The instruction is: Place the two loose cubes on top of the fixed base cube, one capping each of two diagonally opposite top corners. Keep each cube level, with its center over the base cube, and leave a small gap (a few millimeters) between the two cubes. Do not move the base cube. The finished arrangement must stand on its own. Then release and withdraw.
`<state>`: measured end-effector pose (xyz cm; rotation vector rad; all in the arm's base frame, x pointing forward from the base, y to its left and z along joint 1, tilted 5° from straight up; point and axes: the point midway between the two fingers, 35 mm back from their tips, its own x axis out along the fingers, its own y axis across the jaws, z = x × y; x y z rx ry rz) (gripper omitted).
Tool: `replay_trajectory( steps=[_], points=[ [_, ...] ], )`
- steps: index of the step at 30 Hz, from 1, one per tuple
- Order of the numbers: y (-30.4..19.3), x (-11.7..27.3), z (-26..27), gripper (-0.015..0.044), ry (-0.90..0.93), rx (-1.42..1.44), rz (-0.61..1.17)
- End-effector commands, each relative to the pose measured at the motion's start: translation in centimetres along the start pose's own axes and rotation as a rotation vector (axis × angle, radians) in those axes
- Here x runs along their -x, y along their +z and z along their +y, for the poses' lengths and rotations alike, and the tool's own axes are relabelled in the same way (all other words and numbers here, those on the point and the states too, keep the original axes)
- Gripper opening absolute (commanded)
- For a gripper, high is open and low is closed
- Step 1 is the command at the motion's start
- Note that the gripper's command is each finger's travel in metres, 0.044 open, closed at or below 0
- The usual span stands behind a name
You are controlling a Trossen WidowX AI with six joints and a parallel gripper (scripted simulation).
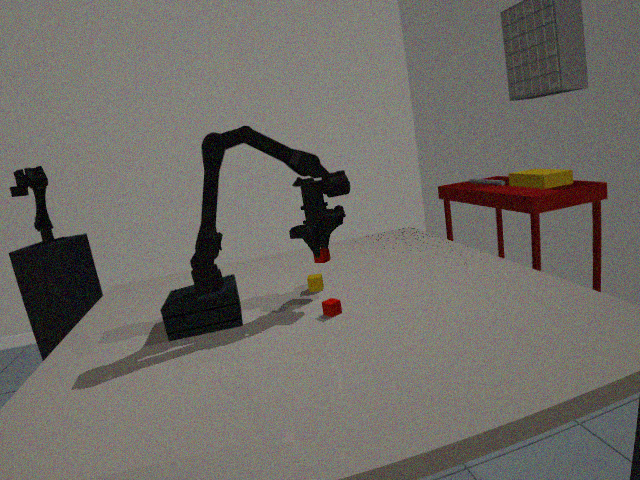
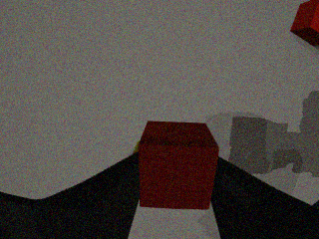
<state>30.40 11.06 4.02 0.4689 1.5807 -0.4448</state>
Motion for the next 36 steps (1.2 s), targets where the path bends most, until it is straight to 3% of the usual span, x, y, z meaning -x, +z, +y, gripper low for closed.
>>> replay_trajectory(
  steps=[1,19,36],
  points=[
    [-1.2,-0.3,0.5,0.0105,0.007,-0.059,0.002],
    [-6.5,-1.9,1.7,0.0105,0.006,-0.309,0.008],
    [-6.6,-2.7,1.7,0.0105,0.006,-0.319,0.008]
  ],
)
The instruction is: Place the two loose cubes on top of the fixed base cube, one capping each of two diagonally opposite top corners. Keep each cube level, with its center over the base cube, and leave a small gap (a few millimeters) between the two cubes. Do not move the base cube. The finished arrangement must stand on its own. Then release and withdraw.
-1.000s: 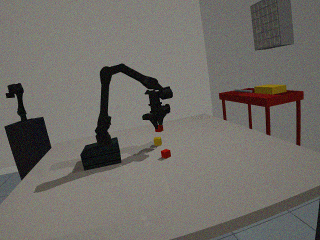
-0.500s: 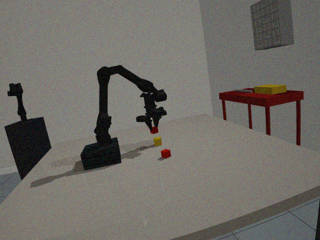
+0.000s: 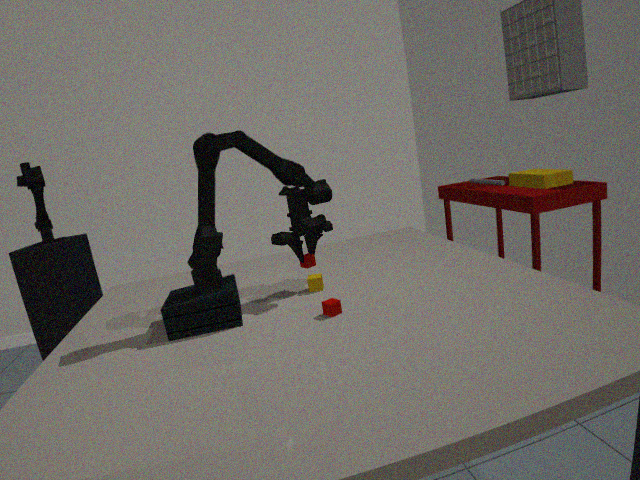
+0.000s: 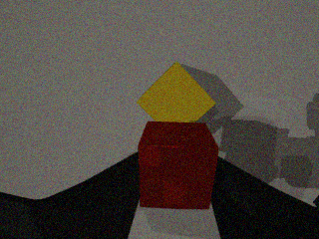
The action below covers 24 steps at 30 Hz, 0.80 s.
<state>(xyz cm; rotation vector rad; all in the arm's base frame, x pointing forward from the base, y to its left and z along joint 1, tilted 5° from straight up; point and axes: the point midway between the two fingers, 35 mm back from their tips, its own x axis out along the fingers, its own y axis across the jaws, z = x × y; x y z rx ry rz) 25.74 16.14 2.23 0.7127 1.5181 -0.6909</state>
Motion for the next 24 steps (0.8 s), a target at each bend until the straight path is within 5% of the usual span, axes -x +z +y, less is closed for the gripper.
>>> replay_trajectory(
  steps=[1,24],
  points=[
    [-0.1,-0.8,0.0,0.0105,-0.001,-0.007,0.004],
    [-0.1,-2.5,-0.1,0.0105,-0.001,-0.006,0.004]
  ],
)
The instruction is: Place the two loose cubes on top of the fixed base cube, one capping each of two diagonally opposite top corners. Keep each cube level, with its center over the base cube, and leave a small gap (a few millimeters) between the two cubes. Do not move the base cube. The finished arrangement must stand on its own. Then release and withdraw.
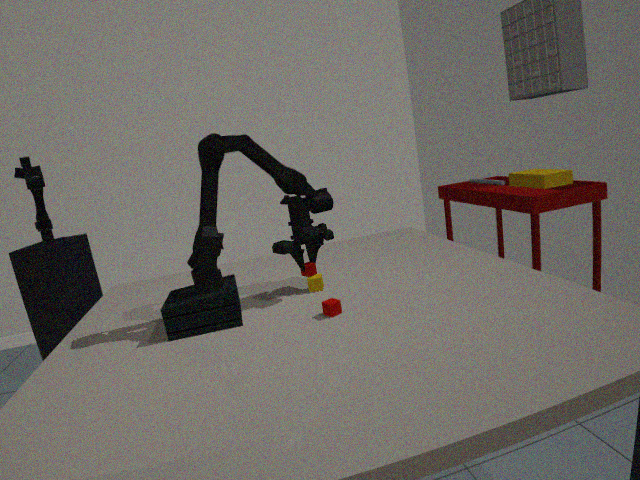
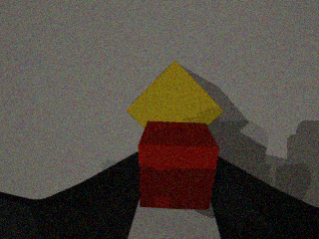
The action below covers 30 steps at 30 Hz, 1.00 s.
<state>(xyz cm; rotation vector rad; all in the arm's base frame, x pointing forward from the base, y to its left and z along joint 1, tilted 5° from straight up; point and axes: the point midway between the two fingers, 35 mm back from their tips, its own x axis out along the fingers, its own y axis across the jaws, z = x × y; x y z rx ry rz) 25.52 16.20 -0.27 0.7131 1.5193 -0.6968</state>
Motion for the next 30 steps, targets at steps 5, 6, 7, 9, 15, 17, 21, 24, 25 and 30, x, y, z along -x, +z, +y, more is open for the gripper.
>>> replay_trajectory(
  steps=[5,6,7,9,15,17,21,24,25,30],
  points=[
    [-0.1,0.0,0.0,0.0105,0.002,-0.002,0.004],
    [-0.1,0.0,0.0,0.0105,0.002,-0.002,0.004],
    [-0.1,0.0,0.0,0.0105,0.002,-0.002,0.004],
    [-0.1,0.0,0.0,0.0131,0.002,-0.002,0.004],
    [-0.1,0.0,0.0,0.0205,0.002,-0.002,0.004],
    [-0.1,0.0,0.0,0.0205,0.002,-0.002,0.004],
    [0.0,0.9,0.0,0.0205,0.0,0.0,0.0],
    [0.0,1.3,0.0,0.0205,0.0,0.0,0.0],
    [0.0,1.4,0.0,0.0205,0.0,0.0,0.0],
    [0.0,2.1,0.0,0.0205,0.0,0.0,0.0]
  ],
)
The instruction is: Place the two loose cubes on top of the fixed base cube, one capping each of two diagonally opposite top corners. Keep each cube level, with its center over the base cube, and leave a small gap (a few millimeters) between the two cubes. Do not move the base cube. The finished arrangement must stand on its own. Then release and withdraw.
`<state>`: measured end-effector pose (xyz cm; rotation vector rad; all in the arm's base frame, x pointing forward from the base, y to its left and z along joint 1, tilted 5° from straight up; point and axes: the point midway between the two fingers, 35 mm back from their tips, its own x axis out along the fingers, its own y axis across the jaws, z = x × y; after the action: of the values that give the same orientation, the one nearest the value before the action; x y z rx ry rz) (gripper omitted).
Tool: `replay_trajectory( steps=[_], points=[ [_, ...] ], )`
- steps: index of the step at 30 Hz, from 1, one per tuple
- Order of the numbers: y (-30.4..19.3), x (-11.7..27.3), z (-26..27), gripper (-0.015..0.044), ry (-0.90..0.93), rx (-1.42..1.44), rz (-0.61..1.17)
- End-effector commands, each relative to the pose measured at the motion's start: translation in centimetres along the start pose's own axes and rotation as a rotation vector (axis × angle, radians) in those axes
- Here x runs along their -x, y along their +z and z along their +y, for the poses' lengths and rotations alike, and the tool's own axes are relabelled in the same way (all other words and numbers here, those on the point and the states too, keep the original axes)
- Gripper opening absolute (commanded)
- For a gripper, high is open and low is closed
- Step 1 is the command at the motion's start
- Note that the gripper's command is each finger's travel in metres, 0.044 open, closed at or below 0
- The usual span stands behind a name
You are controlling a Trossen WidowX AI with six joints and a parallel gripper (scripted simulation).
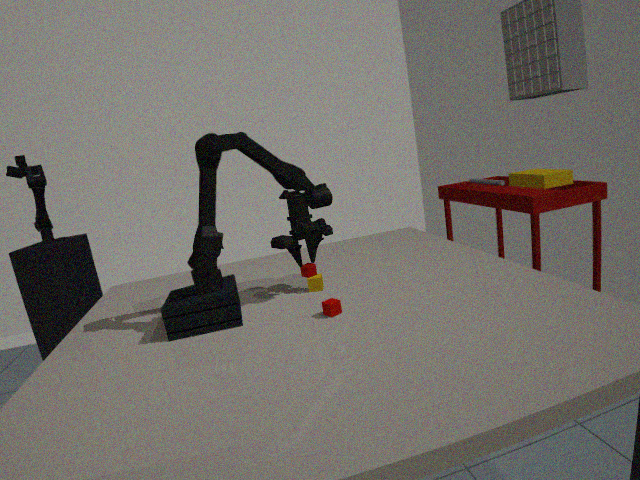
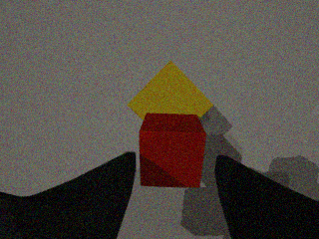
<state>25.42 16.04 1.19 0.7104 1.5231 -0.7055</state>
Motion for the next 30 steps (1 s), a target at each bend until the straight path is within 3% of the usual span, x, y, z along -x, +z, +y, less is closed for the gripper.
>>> replay_trajectory(
  steps=[1,11,13,30],
  points=[
    [0.0,0.8,0.2,0.0205,0.009,0.004,-0.001],
    [0.0,1.6,0.2,0.0205,0.009,0.004,-0.001],
    [0.4,1.4,0.1,0.0258,0.004,0.022,-0.001],
    [9.5,3.1,-1.8,0.0265,0.004,0.639,-0.012]
  ],
)
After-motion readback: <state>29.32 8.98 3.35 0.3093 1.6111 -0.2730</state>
